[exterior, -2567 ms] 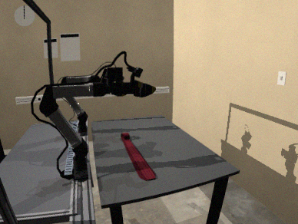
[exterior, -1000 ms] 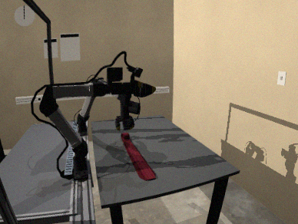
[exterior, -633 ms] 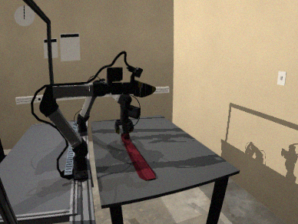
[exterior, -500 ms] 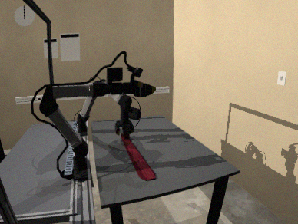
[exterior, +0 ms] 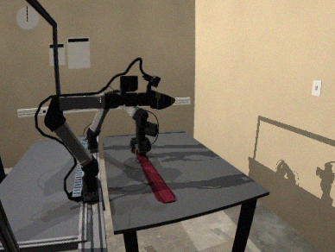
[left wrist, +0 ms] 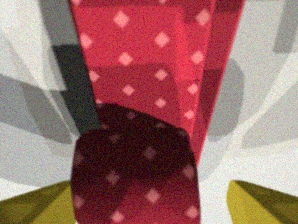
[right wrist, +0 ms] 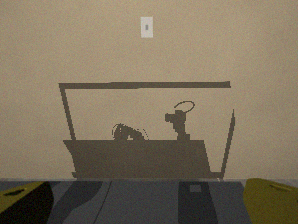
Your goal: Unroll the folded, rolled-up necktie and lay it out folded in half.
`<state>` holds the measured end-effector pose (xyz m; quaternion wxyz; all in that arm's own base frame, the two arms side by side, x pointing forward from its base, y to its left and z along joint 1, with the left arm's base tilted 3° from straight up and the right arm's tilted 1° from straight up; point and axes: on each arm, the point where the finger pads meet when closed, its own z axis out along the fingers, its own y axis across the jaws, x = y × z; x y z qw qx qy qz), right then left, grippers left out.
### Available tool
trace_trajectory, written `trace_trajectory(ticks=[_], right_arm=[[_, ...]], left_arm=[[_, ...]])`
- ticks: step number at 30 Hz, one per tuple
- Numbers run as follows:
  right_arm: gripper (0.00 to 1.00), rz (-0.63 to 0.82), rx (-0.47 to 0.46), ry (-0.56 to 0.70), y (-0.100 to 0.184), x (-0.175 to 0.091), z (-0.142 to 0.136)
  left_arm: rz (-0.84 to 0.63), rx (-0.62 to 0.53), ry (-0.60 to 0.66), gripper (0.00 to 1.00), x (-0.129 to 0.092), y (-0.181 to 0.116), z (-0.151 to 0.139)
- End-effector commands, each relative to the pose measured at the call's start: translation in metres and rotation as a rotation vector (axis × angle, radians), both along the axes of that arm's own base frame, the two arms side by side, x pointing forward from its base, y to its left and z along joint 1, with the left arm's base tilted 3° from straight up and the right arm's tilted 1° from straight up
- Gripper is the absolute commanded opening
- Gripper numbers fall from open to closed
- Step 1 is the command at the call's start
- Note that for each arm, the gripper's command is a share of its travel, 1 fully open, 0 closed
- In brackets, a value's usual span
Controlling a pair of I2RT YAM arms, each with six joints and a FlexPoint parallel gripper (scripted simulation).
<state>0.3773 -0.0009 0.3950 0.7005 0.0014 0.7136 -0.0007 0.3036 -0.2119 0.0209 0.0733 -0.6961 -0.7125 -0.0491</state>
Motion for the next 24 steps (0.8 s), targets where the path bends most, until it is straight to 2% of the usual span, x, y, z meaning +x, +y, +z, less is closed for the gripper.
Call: trace_trajectory(ticks=[1, 24], right_arm=[[1.0, 0.0, 0.0, 0.0, 0.0, 0.0, 0.0], [1.0, 0.0, 0.0, 0.0, 0.0, 0.0, 0.0]], left_arm=[[0.0, 0.011, -0.008, 0.75, 0.0025, 0.0021, -0.0065], [0.0, 0.011, -0.008, 0.75, 0.0047, 0.0044, -0.0129]])
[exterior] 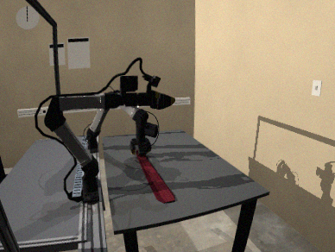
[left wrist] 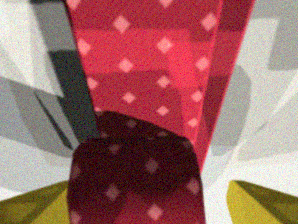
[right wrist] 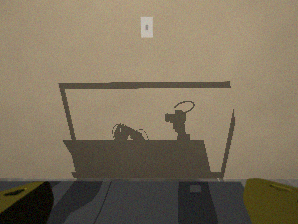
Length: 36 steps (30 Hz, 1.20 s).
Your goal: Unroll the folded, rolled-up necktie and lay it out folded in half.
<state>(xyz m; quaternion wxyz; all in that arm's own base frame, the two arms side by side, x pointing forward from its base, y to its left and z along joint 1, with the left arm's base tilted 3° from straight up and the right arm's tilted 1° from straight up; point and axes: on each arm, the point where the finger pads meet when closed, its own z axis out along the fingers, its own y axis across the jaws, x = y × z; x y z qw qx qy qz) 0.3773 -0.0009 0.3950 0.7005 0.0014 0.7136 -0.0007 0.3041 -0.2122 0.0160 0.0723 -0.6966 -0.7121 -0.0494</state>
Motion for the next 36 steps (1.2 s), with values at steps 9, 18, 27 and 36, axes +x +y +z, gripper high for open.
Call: trace_trajectory(ticks=[9, 18, 27, 36], right_arm=[[1.0, 0.0, 0.0, 0.0, 0.0, 0.0, 0.0], [1.0, 0.0, 0.0, 0.0, 0.0, 0.0, 0.0], [1.0, 0.0, 0.0, 0.0, 0.0, 0.0, 0.0], [1.0, 0.0, 0.0, 0.0, 0.0, 0.0, 0.0]], left_arm=[[0.001, 0.012, -0.006, 0.75, 0.0042, 0.0047, -0.008], [0.001, 0.012, -0.006, 0.75, 0.0042, 0.0047, -0.008], [0.001, 0.012, -0.006, 0.75, 0.005, 0.0063, -0.0083], [0.001, 0.012, -0.006, 0.75, 0.0056, 0.0075, -0.0085]])
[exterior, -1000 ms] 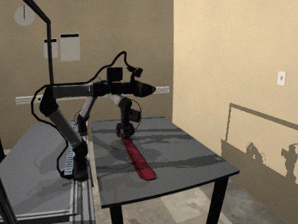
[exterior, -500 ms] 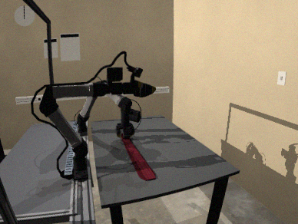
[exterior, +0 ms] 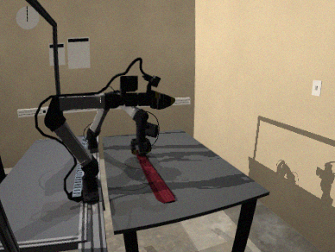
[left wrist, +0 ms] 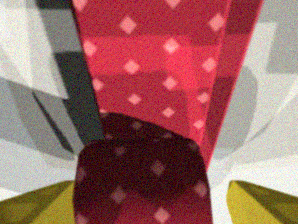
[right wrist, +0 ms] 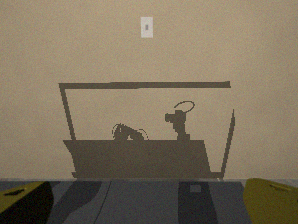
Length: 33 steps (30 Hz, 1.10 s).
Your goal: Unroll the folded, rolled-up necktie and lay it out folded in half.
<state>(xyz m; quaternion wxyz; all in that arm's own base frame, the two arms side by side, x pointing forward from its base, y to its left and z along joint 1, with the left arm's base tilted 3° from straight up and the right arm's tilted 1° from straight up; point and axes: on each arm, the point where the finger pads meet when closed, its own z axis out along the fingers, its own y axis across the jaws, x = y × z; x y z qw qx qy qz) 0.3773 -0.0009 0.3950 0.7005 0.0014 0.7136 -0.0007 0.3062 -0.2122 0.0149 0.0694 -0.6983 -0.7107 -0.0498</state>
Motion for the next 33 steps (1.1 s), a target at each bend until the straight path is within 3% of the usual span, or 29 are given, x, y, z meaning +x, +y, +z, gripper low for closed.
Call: trace_trajectory(ticks=[1, 12, 22, 33], right_arm=[[1.0, 0.0, 0.0, 0.0, 0.0, 0.0, 0.0], [1.0, 0.0, 0.0, 0.0, 0.0, 0.0, 0.0], [1.0, 0.0, 0.0, 0.0, 0.0, 0.0, 0.0], [1.0, 0.0, 0.0, 0.0, 0.0, 0.0, 0.0]], left_arm=[[0.006, 0.016, -0.002, 0.75, 0.0035, 0.0076, -0.0075], [0.006, 0.016, -0.002, 0.75, 0.0035, 0.0076, -0.0075], [0.006, 0.016, -0.002, 0.58, 0.0035, 0.0076, -0.0075], [0.006, 0.008, -0.002, 0.46, 0.0035, 0.0078, -0.0074]])
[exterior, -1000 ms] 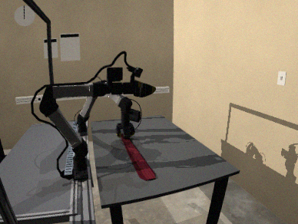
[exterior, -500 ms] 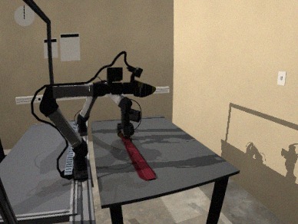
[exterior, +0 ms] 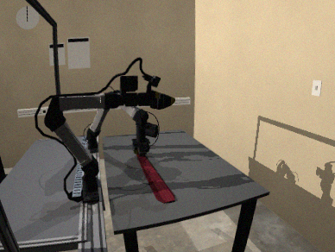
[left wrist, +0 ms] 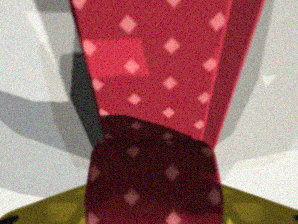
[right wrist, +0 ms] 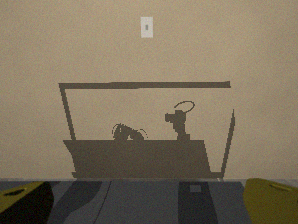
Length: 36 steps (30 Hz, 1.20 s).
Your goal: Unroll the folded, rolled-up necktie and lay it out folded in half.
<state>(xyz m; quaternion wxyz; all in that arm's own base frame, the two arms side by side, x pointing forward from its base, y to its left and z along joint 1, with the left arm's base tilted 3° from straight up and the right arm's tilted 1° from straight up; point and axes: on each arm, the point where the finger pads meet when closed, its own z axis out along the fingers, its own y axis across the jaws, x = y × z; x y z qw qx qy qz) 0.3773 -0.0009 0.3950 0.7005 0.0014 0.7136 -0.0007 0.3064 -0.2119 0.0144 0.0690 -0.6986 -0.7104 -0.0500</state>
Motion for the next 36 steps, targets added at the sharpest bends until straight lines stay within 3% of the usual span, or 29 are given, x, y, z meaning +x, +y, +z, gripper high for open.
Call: trace_trajectory(ticks=[1, 11, 23, 25, 36], right_arm=[[1.0, 0.0, 0.0, 0.0, 0.0, 0.0, 0.0], [1.0, 0.0, 0.0, 0.0, 0.0, 0.0, 0.0], [1.0, 0.0, 0.0, 0.0, 0.0, 0.0, 0.0], [1.0, 0.0, 0.0, 0.0, 0.0, 0.0, 0.0], [1.0, 0.0, 0.0, 0.0, 0.0, 0.0, 0.0]], left_arm=[[0.007, -0.001, -0.001, 0.46, 0.003, 0.008, -0.007], [0.012, -0.183, -0.005, 0.46, 0.003, 0.014, -0.004], [0.023, -0.668, -0.016, 0.46, 0.003, 0.031, 0.002], [0.023, -0.668, -0.016, 0.46, 0.003, 0.031, 0.002], [0.034, -1.11, -0.026, 0.46, 0.002, 0.046, 0.008]])
